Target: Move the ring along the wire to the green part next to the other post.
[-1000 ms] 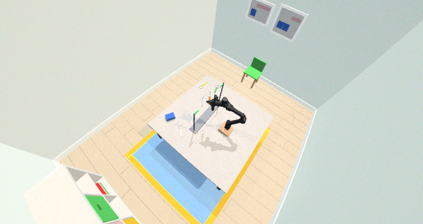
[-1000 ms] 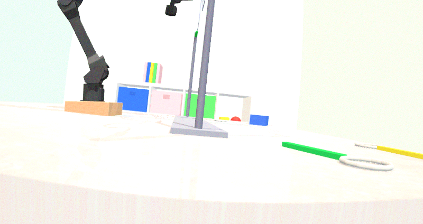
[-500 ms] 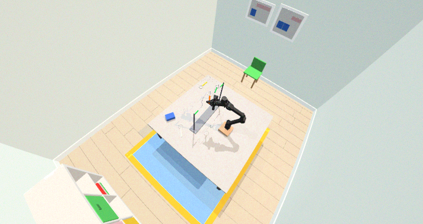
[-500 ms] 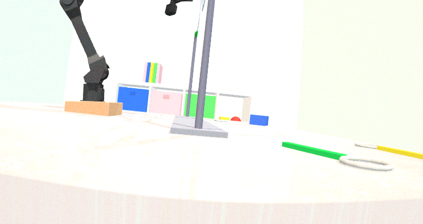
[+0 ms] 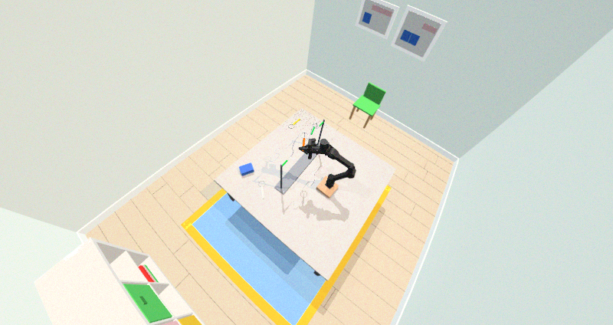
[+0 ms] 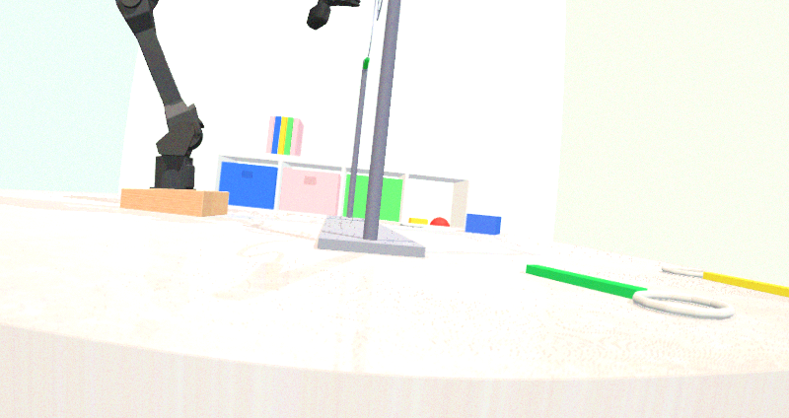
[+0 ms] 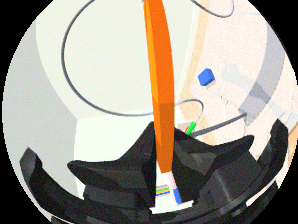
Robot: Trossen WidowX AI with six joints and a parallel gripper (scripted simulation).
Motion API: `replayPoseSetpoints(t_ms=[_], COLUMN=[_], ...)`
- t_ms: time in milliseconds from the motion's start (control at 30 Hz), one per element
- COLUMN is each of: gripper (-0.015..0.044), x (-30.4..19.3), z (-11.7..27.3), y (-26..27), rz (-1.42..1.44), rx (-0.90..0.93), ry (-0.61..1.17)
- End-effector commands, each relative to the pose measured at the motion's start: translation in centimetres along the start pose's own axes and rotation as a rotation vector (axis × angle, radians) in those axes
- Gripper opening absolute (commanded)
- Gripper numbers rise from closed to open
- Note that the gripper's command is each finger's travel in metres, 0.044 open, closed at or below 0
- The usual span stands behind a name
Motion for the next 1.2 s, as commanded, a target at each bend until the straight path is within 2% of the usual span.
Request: replayPoseSetpoints(t_ms=[0, 1167], gripper=[-0.015, -0.015], x=[-0.05, -0.26], z=[0.0, -0.17], y=[0.07, -0.3], rz=[0.056, 0.439], rx=[-0.025, -0.231], ry=[-0.01, -0.068])
Point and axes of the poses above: the point midway between the two fingers, 35 mm back from their tips, its own z axis back along the fingers, its own y axis across the jaws, x = y × z, the point moved 6 cm from there along z, back along the fingers, and after that the axes turned 3 degrees about -z, right-handed, at the moved point
